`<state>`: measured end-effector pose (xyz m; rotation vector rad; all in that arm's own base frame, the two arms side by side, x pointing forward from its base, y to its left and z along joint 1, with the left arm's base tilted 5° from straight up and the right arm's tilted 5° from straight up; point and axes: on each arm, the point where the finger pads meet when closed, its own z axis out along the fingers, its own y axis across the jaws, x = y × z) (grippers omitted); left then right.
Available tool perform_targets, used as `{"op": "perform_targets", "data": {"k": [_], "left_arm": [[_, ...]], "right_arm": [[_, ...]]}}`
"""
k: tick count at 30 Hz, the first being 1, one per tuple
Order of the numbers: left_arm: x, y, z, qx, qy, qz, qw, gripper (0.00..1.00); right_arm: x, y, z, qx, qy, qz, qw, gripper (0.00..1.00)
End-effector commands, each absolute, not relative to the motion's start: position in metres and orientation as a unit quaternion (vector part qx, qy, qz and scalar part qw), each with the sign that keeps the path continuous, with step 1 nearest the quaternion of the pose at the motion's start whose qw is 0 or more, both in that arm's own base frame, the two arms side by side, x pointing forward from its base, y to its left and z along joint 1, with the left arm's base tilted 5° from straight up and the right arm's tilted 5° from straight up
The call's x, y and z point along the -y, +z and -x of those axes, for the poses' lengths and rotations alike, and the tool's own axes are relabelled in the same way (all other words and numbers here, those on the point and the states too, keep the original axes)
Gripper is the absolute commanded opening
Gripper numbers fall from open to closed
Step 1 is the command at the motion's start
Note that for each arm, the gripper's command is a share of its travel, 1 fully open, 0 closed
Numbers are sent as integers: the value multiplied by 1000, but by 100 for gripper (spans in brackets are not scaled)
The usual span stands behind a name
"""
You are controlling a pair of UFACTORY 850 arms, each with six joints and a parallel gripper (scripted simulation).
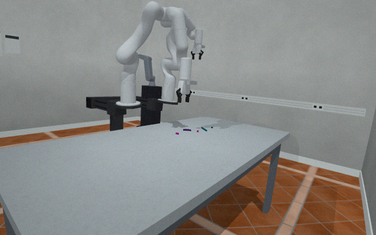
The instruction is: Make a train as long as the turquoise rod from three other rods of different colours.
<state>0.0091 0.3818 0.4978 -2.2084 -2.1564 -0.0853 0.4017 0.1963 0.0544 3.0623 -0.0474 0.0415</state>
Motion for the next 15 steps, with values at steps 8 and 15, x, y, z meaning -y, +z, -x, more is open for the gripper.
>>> {"op": "perform_targets", "data": {"k": [8,15], "left_arm": [[-382,499,-9,698,-28,715,28,100],[-382,499,-9,698,-28,715,28,100]], "right_arm": [[-196,54,-403,20,15,-999,39,100],[-194,50,-406,49,18,-998,41,100]]}}
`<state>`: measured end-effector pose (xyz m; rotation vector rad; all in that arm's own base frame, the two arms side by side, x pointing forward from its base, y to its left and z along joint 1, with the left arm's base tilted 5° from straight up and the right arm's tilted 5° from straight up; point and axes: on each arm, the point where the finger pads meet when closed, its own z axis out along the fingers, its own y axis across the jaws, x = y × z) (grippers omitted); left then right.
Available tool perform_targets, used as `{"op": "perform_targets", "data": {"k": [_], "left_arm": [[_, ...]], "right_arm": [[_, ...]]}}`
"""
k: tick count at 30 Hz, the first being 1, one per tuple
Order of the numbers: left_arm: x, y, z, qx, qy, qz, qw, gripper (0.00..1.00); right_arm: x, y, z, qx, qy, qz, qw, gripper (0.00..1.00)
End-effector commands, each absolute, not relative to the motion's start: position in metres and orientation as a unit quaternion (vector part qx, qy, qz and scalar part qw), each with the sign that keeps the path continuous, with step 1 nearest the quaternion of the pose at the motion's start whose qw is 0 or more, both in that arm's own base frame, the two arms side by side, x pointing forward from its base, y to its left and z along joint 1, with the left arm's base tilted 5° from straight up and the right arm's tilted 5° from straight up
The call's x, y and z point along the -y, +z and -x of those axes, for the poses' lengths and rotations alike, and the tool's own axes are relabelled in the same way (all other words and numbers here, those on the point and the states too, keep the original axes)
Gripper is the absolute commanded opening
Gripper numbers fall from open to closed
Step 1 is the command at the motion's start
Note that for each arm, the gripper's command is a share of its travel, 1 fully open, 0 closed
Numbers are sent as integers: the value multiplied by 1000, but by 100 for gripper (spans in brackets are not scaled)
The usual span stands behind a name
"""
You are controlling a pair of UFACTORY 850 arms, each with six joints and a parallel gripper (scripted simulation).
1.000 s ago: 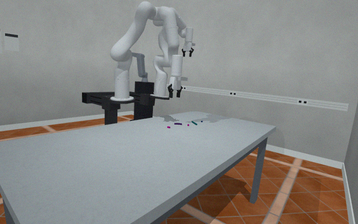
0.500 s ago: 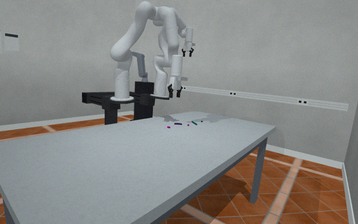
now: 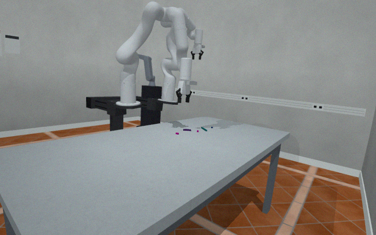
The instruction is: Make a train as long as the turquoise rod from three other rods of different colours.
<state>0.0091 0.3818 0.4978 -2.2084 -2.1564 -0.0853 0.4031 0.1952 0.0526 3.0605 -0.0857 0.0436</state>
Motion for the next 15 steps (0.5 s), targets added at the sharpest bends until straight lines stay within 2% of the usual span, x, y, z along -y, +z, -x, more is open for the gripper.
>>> {"op": "perform_targets", "data": {"k": [1,15], "left_arm": [[-382,499,-9,698,-28,715,28,100],[-382,499,-9,698,-28,715,28,100]], "right_arm": [[-193,48,-407,59,19,-997,42,100],[-179,21,-425,233,36,-971,45,100]]}}
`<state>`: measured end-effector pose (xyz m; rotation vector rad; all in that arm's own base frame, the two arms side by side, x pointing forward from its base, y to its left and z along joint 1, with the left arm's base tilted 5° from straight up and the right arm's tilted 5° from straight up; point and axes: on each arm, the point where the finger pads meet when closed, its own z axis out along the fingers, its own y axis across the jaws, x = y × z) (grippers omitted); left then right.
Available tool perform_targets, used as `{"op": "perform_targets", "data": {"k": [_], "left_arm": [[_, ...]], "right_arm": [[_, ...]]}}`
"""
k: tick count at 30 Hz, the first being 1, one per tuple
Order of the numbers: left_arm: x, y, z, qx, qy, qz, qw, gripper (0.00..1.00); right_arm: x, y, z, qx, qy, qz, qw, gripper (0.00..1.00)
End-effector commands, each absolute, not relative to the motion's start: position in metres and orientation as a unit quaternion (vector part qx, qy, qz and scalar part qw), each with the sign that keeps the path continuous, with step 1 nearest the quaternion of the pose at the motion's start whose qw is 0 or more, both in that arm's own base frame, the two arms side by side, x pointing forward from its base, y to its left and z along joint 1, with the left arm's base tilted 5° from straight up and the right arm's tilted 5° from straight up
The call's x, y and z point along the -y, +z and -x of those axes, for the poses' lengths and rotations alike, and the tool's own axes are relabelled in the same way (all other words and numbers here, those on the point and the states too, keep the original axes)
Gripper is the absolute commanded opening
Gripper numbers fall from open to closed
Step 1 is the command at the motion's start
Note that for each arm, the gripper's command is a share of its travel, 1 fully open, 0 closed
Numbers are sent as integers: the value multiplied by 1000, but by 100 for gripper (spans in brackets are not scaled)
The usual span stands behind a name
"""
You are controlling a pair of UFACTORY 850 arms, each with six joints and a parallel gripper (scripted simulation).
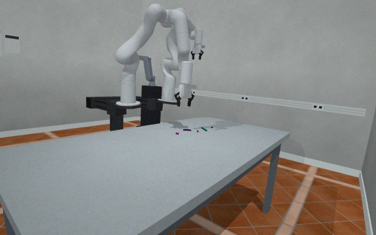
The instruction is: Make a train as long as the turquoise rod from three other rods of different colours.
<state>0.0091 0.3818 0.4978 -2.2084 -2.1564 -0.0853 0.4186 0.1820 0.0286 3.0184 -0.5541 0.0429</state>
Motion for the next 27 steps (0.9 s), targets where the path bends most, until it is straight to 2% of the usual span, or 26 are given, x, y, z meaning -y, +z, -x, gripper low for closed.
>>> {"op": "perform_targets", "data": {"k": [1,27], "left_arm": [[-382,499,-9,698,-28,715,28,100],[-382,499,-9,698,-28,715,28,100]], "right_arm": [[-177,17,-427,256,38,-965,45,100],[-158,-37,-445,541,50,-839,28,100]]}}
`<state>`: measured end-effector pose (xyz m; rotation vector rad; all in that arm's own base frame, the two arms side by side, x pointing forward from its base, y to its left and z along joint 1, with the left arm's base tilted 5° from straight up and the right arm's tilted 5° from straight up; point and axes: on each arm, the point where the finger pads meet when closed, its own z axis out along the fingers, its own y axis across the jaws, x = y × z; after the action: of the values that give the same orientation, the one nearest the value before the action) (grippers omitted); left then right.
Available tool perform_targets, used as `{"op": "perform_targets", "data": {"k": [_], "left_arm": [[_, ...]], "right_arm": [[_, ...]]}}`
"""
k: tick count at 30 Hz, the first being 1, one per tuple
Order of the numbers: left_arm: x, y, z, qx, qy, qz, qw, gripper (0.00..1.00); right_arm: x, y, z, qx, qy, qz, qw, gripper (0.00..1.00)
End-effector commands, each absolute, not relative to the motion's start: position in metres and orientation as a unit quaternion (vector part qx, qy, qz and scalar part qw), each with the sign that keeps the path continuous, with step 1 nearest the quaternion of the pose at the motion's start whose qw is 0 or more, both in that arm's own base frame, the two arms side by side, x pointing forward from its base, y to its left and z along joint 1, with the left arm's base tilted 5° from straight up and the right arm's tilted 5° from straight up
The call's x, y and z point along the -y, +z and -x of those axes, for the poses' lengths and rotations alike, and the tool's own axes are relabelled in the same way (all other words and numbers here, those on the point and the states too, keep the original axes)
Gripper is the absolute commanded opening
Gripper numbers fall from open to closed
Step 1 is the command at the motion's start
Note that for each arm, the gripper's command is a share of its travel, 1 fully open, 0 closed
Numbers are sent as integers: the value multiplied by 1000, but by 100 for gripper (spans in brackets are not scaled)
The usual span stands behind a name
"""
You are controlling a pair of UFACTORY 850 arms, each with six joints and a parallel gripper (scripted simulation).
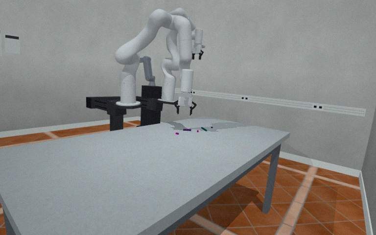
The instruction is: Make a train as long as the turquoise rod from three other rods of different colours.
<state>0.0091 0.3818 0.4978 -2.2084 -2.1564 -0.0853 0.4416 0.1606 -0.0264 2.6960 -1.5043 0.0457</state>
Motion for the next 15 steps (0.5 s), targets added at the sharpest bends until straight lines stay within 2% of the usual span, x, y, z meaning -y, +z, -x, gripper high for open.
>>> {"op": "perform_targets", "data": {"k": [1,15], "left_arm": [[-382,499,-9,698,-28,715,28,100],[-382,499,-9,698,-28,715,28,100]], "right_arm": [[-157,-39,-446,552,49,-832,27,100],[-148,-70,-447,683,41,-729,19,100]]}}
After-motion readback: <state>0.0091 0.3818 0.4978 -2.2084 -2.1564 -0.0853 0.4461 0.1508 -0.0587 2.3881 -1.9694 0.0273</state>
